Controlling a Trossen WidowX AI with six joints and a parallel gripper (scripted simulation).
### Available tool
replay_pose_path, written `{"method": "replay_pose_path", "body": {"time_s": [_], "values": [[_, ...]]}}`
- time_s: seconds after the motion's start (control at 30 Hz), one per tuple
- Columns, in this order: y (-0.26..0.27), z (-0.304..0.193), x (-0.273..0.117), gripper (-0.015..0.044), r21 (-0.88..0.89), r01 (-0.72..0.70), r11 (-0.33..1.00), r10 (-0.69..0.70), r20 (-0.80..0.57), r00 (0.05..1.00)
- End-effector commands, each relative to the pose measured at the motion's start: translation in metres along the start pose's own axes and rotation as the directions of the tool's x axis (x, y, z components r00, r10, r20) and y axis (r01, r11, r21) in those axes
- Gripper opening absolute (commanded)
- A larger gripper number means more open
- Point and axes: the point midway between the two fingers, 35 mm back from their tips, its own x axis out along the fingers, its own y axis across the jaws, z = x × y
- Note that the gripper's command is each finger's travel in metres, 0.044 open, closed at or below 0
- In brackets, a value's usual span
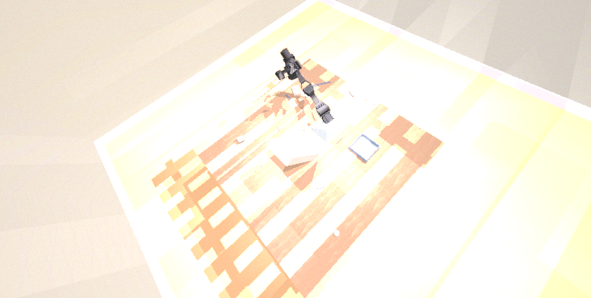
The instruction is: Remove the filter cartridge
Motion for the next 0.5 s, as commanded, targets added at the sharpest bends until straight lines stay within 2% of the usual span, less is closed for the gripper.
{"method": "replay_pose_path", "body": {"time_s": [0.0, 0.1, 0.27, 0.37, 0.47], "values": [[-0.002, 0.0, 0.003, 0.0374, -0.002, 0.003, 1.0, -0.003, 0.009, 1.0], [-0.021, 0.002, 0.032, 0.0295, 0.021, 0.024, 0.999, -0.026, 0.107, 0.994], [-0.029, -0.002, 0.06, 0.0164, 0.236, -0.061, 0.97, 0.028, 0.14, 0.99], [-0.033, -0.003, 0.083, 0.0088, 0.409, -0.139, 0.902, 0.077, 0.165, 0.983], [-0.039, -0.002, 0.116, 0.0088, 0.628, -0.24, 0.74, 0.146, 0.198, 0.969]]}}
